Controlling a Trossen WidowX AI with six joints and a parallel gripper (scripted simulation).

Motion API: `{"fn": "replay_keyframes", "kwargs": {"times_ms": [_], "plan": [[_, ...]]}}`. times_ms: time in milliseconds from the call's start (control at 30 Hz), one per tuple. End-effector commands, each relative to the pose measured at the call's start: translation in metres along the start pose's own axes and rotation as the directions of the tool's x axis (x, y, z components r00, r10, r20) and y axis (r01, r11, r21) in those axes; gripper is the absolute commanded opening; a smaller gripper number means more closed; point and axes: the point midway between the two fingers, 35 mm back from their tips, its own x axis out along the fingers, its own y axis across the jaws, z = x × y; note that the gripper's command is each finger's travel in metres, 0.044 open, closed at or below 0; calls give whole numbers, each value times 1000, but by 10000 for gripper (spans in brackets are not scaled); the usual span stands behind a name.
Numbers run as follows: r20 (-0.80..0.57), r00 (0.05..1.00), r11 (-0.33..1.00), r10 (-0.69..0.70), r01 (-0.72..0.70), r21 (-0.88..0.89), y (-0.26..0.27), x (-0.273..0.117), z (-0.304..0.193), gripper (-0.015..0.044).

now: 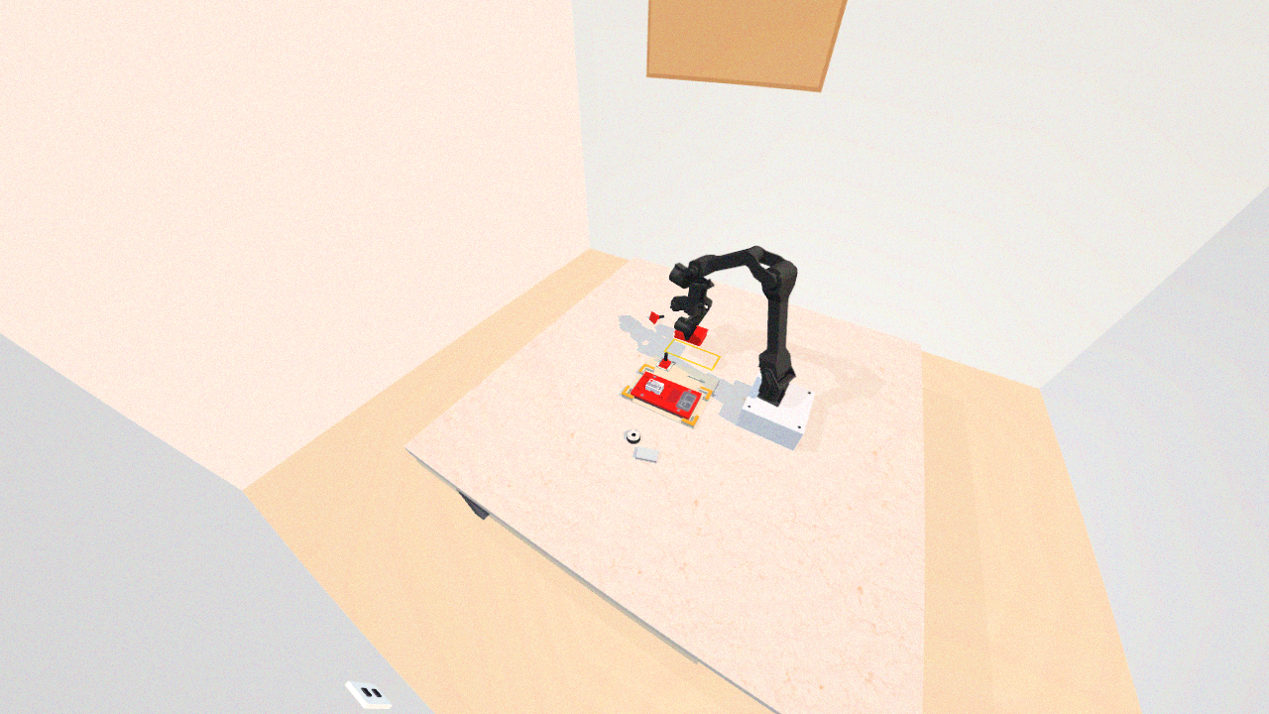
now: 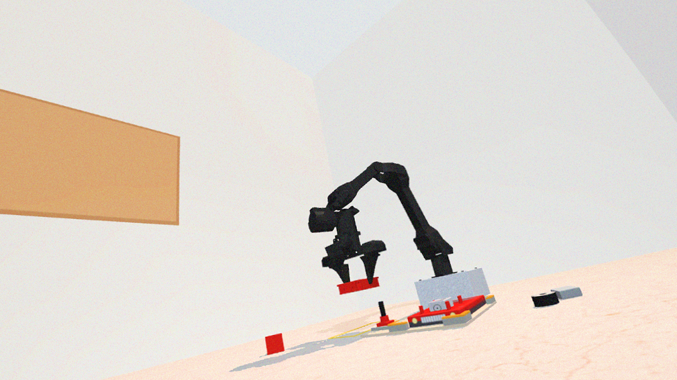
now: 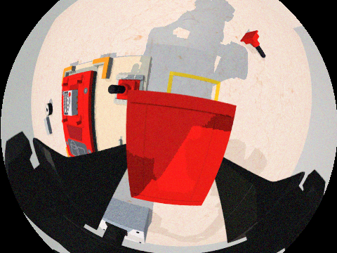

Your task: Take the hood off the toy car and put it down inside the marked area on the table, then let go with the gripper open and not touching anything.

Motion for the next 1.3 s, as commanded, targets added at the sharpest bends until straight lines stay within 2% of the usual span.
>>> {"fn": "replay_keyframes", "kwargs": {"times_ms": [0,1267], "plan": [[-2,1000,1000,-7,7,-8,-15,-2,-8,0],[-2,1000,1000,-9,9,-10,-21,22,-9,0]]}}
